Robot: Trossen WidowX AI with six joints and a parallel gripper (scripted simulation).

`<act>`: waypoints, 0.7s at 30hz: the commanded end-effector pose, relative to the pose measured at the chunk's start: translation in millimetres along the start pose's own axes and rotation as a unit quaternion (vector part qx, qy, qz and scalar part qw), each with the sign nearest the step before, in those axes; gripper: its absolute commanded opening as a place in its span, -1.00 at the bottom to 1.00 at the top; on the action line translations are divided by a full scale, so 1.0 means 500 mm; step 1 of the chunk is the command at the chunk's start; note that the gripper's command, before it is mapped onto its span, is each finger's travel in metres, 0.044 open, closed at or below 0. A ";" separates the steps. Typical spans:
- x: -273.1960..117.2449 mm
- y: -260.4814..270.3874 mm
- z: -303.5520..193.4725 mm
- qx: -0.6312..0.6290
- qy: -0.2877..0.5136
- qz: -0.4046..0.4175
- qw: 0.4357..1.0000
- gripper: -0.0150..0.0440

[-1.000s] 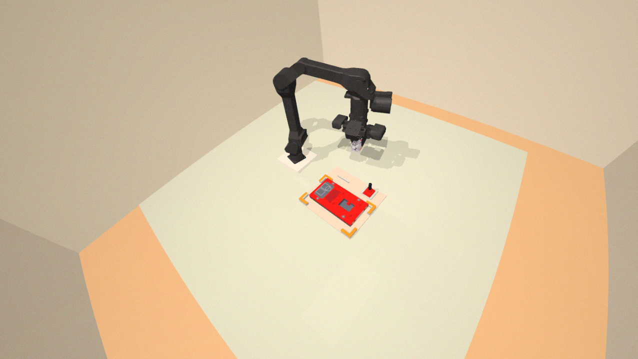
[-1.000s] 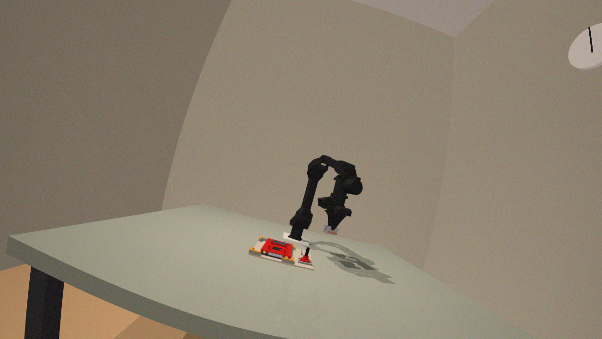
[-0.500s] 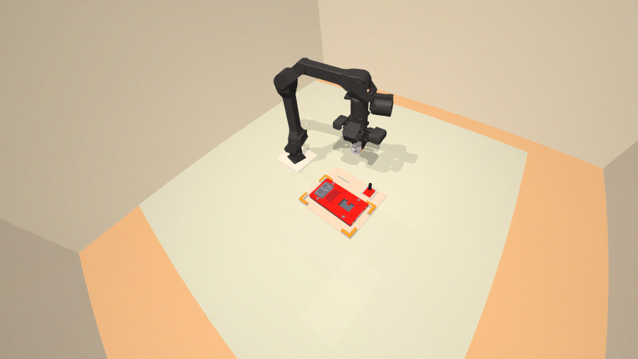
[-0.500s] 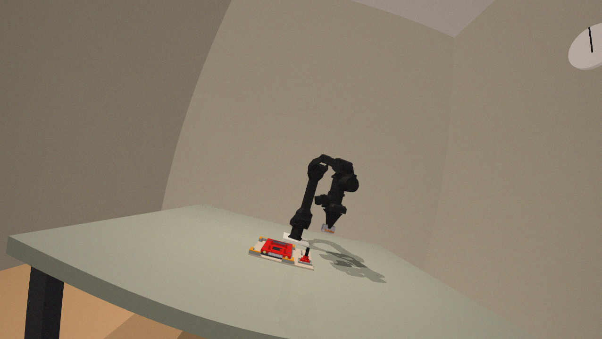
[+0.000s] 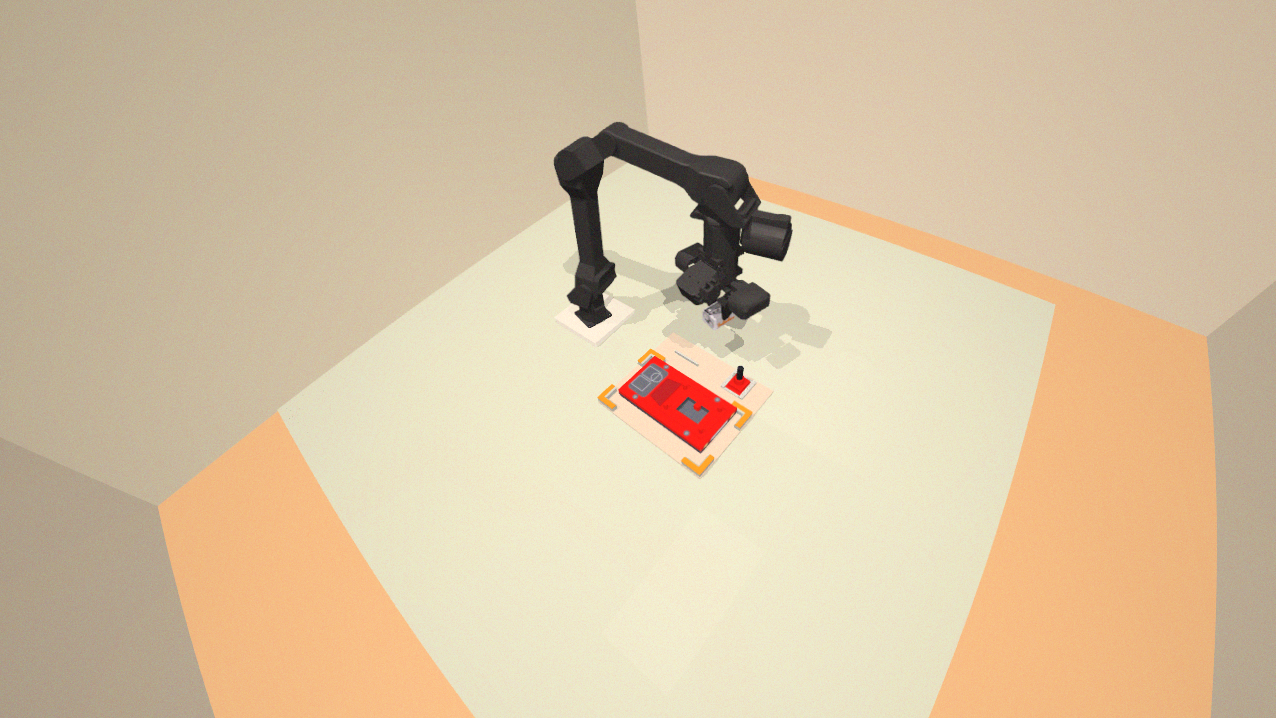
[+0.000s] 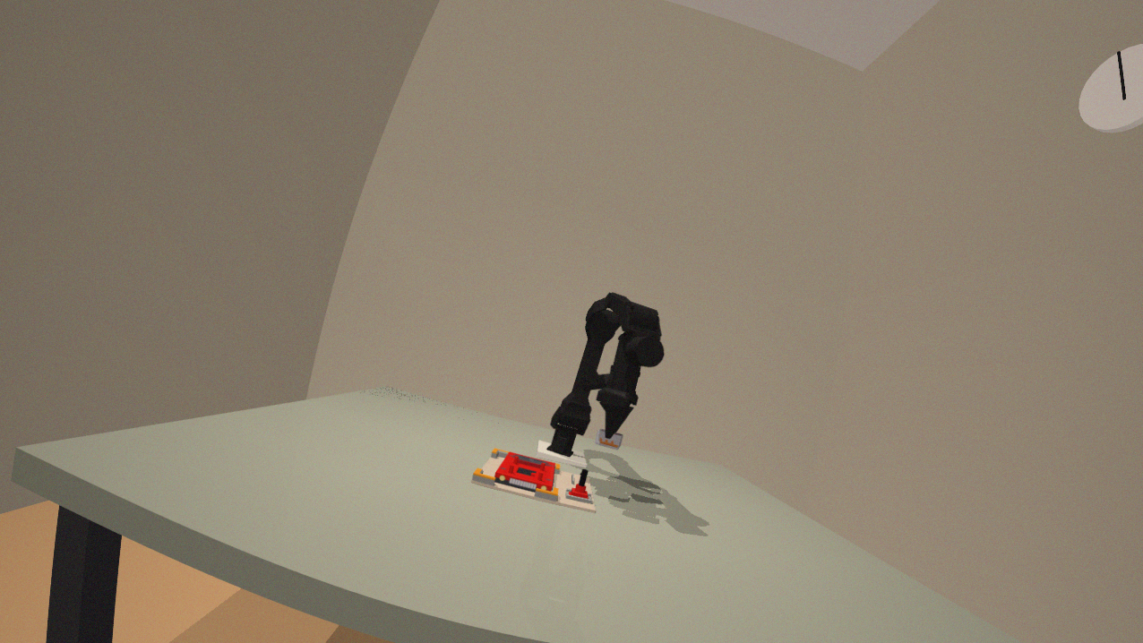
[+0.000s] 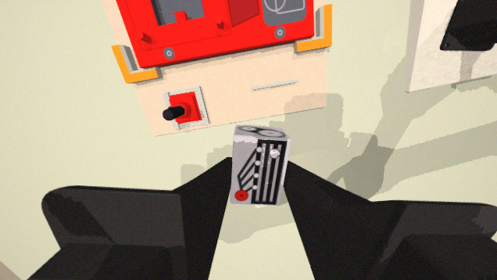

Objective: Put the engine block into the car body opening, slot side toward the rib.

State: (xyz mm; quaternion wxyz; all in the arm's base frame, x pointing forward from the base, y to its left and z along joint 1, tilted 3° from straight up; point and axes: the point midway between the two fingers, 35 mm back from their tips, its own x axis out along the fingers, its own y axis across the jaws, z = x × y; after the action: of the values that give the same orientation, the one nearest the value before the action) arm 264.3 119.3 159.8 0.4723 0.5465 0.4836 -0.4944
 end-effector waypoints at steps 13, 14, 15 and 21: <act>0.032 0.067 0.065 0.191 0.001 0.001 0.982 -0.49; 0.034 0.071 0.069 0.202 0.001 0.002 0.979 -0.49; 0.036 0.075 0.074 0.214 0.001 0.002 0.977 -0.49; 0.049 0.096 0.103 0.281 0.000 0.004 0.960 -0.49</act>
State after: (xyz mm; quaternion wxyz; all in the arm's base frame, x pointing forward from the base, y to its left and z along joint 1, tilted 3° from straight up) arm 303.2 74.0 137.6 0.3290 0.6450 0.3477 -0.5956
